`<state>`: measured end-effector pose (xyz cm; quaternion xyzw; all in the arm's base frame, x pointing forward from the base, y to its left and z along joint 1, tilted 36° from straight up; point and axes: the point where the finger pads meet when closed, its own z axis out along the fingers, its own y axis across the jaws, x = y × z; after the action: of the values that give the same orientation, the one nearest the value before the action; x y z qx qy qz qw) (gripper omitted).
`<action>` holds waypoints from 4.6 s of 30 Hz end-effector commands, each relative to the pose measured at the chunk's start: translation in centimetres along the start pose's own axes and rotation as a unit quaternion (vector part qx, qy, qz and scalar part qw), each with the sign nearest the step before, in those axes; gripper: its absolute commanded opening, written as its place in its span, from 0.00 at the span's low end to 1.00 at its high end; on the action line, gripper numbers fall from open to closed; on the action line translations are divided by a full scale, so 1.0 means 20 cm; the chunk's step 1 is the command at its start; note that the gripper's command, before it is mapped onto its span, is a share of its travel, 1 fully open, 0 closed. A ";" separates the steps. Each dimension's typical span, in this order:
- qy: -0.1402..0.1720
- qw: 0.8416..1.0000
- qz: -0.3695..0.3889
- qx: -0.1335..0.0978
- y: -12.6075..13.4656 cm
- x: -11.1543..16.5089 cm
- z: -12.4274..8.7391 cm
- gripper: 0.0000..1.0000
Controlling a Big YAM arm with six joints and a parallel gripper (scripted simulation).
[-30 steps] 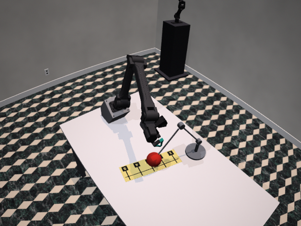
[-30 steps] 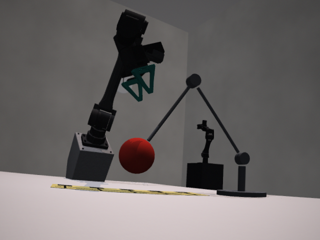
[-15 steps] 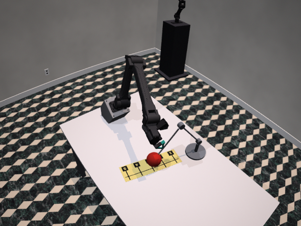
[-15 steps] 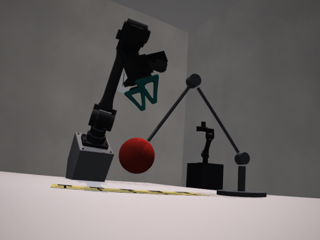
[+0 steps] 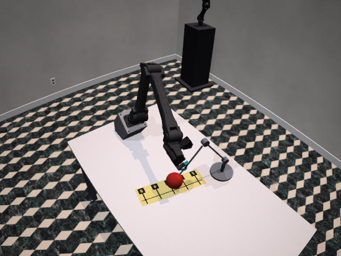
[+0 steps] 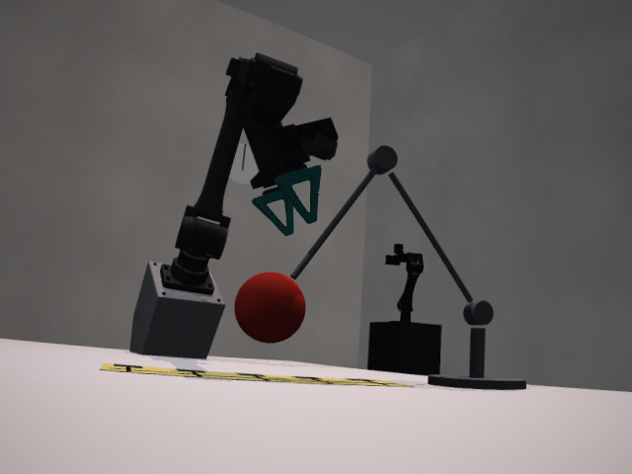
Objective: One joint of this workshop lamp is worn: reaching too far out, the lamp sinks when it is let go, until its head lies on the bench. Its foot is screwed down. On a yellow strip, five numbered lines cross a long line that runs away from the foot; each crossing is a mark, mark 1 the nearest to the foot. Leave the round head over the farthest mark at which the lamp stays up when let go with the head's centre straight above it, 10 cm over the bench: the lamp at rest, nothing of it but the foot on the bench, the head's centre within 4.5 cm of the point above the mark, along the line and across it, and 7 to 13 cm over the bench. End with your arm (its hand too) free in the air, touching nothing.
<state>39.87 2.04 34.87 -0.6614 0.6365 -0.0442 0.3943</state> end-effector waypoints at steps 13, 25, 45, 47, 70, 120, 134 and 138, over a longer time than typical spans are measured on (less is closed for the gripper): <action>-0.002 1.000 0.003 0.005 -0.02 -0.02 0.15 1.00; -0.006 1.000 0.015 0.004 -0.06 -0.03 0.21 1.00; -0.007 1.000 0.017 0.004 -0.06 -0.03 0.22 1.00; -0.007 1.000 0.017 0.004 -0.07 -0.03 0.22 1.00; -0.007 1.000 0.017 0.004 -0.09 -0.04 0.22 1.00; -0.007 1.000 0.017 0.004 -0.09 -0.04 0.21 1.00; -0.007 1.000 0.017 0.004 -0.09 -0.04 0.21 1.00; -0.007 1.000 0.017 0.004 -0.09 -0.04 0.21 1.00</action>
<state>42.61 4.23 31.52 -0.6500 0.6516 -0.0267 0.3901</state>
